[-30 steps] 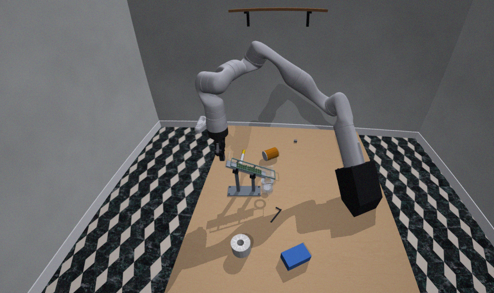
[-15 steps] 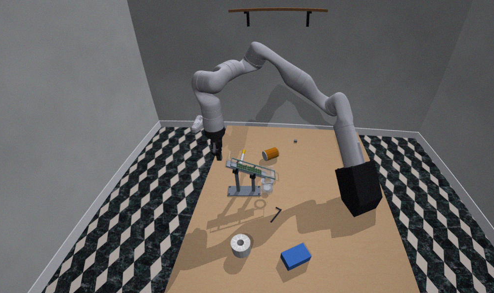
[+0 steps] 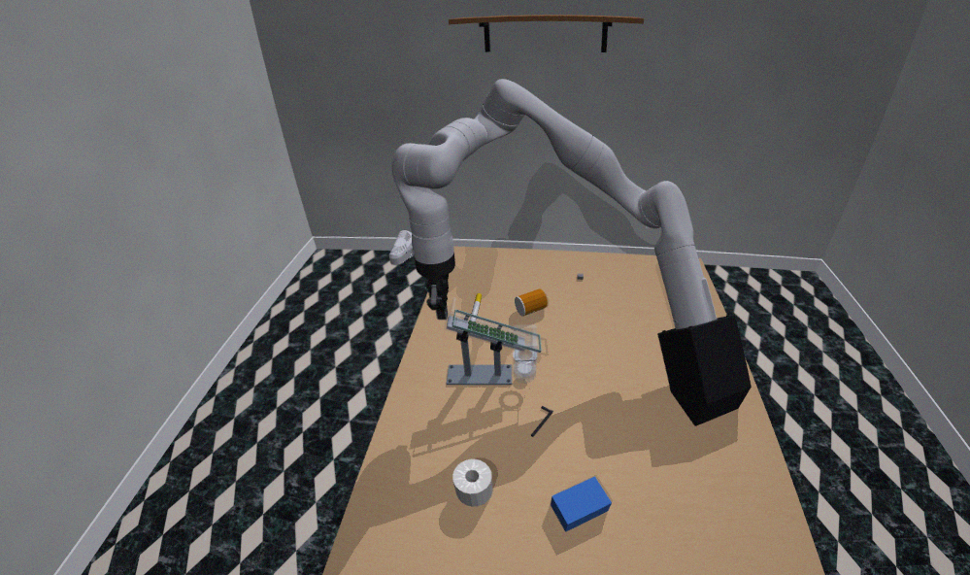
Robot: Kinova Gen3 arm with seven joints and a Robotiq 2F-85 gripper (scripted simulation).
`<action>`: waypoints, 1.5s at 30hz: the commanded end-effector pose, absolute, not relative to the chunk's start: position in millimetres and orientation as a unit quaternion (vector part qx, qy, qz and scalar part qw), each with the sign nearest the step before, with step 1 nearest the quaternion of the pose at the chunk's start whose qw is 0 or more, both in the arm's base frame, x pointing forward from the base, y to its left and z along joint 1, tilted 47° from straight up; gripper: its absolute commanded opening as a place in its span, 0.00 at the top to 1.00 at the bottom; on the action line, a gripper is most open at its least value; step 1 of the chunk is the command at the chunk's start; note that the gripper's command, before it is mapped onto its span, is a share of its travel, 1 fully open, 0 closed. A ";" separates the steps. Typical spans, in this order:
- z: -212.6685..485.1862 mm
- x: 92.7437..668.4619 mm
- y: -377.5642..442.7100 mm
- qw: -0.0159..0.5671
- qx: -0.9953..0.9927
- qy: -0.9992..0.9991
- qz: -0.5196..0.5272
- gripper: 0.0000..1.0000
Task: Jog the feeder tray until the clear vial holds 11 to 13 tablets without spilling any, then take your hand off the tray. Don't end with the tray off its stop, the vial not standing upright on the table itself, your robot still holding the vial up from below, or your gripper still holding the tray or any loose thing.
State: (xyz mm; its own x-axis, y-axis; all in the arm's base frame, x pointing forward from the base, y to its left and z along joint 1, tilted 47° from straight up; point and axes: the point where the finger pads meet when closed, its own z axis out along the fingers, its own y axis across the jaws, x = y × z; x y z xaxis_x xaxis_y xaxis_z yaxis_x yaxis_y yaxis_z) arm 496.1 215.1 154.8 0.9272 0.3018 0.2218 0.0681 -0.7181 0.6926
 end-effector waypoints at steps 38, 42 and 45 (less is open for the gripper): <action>156.2 494.5 213.2 0.365 0.912 0.101 0.157 1.00; 154.2 491.5 211.0 0.365 0.912 0.101 0.157 1.00; 154.2 491.4 210.9 0.365 0.912 0.101 0.157 1.00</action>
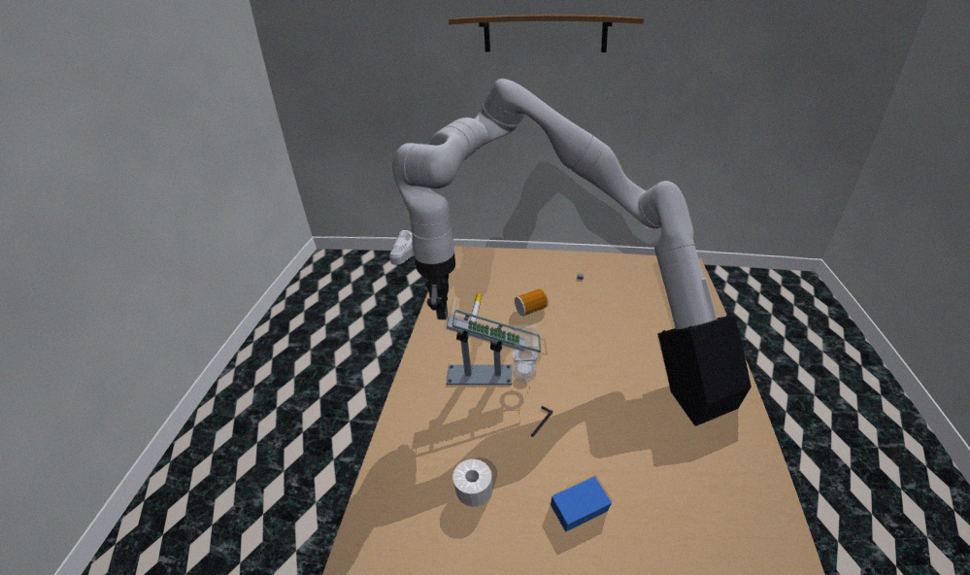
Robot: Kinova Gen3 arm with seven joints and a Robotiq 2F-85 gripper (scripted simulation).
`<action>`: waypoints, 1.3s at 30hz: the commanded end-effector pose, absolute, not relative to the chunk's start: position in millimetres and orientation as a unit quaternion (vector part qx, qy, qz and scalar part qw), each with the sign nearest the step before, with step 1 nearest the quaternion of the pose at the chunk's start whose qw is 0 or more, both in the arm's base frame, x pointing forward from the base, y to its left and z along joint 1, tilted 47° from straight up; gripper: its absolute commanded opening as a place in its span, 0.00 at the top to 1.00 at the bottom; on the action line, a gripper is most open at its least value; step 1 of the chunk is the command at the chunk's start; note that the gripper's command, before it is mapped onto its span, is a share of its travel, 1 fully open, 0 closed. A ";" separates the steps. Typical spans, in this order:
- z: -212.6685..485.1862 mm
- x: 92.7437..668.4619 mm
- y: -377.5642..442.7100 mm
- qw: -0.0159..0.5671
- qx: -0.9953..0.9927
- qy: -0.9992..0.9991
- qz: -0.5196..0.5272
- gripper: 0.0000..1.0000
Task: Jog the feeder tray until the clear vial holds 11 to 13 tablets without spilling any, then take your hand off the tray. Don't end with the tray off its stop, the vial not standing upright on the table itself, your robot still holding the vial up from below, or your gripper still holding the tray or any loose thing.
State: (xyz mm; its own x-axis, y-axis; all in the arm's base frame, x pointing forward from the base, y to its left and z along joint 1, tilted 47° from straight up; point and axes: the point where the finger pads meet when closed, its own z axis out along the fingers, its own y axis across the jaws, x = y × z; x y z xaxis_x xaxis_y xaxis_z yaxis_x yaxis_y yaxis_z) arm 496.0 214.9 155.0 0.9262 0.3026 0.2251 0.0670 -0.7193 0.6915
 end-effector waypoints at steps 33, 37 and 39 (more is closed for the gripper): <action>159.6 499.7 217.0 0.365 0.912 0.101 0.157 1.00; 154.6 492.1 211.4 0.365 0.912 0.101 0.157 1.00; 154.6 492.1 211.4 0.365 0.912 0.101 0.157 1.00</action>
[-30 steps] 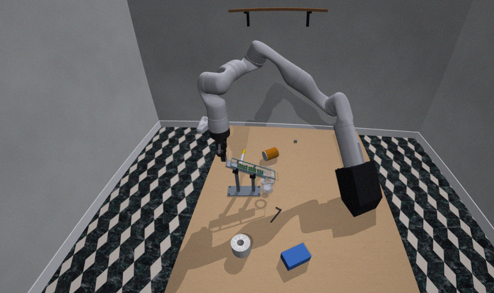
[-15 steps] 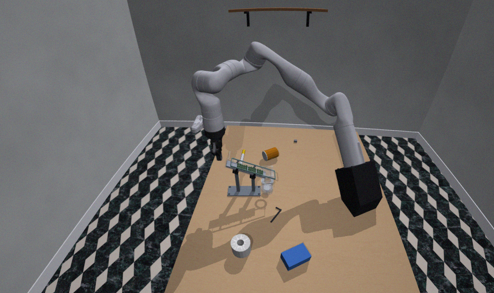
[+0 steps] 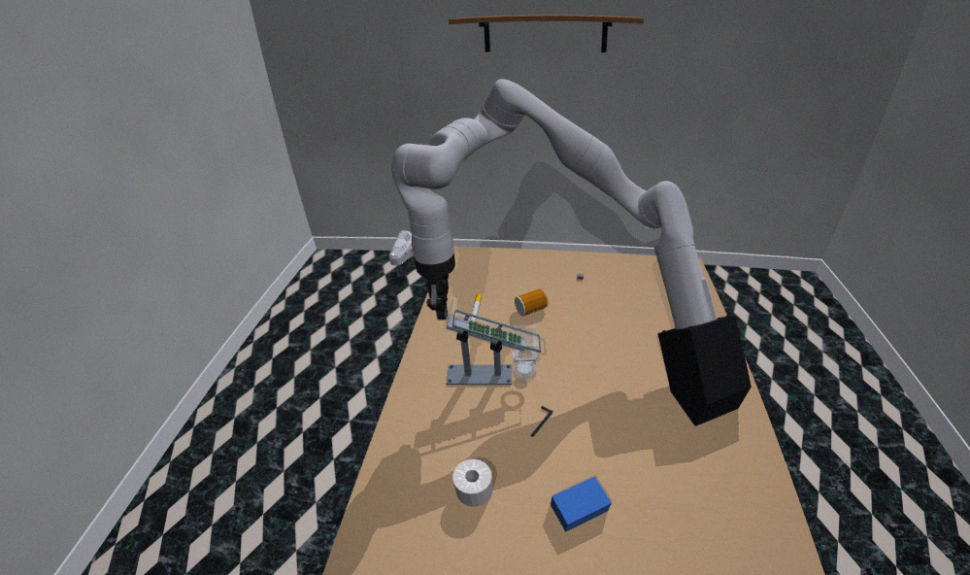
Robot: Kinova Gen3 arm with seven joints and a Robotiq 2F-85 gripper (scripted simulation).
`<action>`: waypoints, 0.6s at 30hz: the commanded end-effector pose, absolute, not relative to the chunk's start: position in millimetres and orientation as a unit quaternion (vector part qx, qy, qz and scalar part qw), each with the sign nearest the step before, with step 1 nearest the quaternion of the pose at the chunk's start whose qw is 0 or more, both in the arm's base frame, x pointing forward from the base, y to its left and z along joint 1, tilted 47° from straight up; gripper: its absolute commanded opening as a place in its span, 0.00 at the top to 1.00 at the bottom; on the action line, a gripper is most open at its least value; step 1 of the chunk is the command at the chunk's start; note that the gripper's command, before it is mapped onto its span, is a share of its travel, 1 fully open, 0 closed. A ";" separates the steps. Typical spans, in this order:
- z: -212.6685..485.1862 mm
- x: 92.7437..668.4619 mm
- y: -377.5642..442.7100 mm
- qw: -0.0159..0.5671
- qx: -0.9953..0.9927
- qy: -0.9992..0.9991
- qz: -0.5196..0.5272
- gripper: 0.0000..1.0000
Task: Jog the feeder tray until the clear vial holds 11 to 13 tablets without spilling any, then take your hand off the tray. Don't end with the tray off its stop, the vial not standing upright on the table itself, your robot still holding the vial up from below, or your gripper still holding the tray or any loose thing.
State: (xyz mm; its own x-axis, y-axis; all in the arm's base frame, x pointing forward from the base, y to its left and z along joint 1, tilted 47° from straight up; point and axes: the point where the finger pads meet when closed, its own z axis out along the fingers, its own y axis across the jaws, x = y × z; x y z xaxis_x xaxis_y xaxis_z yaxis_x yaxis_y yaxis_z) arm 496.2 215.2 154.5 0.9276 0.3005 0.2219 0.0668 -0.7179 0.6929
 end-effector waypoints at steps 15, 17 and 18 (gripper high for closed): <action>167.3 511.3 225.6 0.365 0.912 0.101 0.157 1.00; 167.3 511.3 225.6 0.365 0.912 0.101 0.157 1.00; 168.2 512.7 226.7 0.365 0.912 0.101 0.157 1.00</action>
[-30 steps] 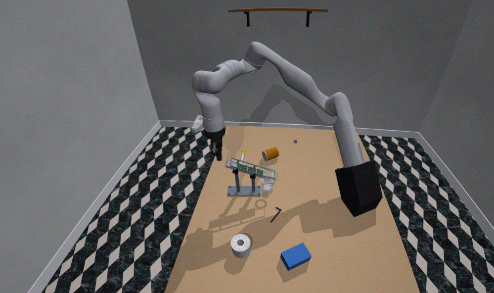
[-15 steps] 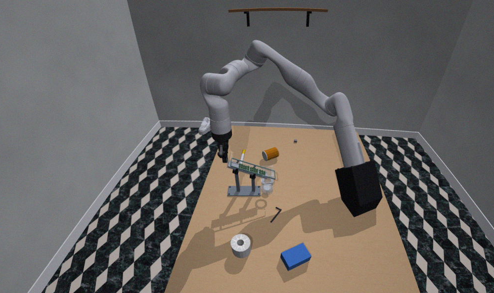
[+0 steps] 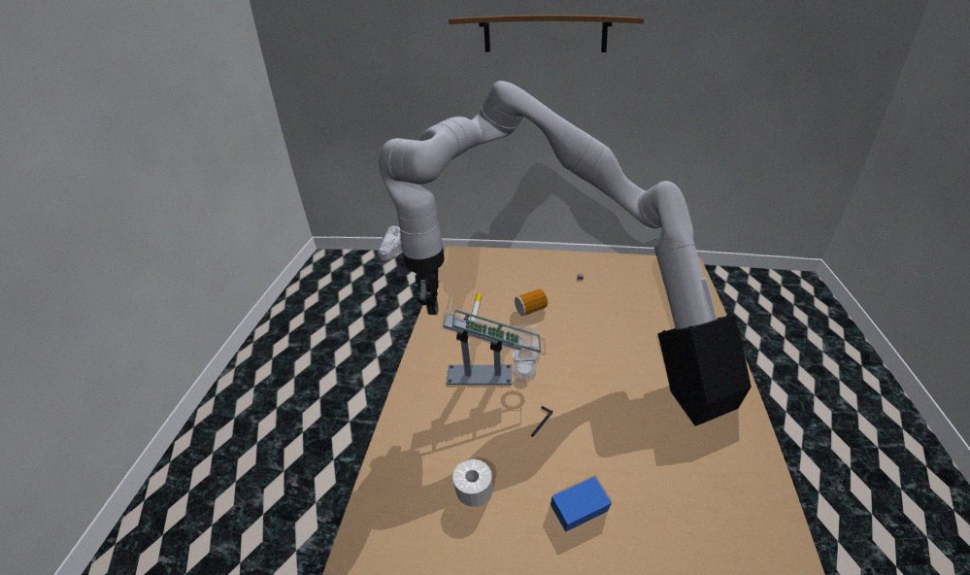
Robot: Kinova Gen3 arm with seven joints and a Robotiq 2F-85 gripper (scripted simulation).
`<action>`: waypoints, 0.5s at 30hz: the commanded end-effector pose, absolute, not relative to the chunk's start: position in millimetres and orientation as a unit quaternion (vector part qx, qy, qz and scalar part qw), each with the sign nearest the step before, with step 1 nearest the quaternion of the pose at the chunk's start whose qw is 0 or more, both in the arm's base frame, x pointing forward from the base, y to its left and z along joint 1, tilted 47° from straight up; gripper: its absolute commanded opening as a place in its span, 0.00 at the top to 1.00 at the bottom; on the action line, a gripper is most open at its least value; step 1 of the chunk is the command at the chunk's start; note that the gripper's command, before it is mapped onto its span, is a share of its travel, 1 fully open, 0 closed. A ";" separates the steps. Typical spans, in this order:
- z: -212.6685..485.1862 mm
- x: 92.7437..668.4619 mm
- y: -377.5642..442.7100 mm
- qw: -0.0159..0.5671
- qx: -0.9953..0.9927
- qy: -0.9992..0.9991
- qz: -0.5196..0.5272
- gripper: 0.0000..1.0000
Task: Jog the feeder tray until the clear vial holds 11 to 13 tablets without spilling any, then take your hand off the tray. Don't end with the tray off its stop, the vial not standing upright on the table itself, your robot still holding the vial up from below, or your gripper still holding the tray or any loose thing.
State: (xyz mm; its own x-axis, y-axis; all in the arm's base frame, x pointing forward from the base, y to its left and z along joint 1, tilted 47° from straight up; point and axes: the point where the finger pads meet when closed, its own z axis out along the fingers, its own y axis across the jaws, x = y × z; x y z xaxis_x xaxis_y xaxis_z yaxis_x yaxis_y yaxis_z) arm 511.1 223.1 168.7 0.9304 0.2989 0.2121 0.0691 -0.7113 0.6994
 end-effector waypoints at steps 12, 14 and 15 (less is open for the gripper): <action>168.3 513.0 226.9 0.365 0.912 0.101 0.157 1.00; 166.4 510.0 224.7 0.365 0.912 0.101 0.157 1.00; 166.4 510.0 224.7 0.365 0.912 0.101 0.157 1.00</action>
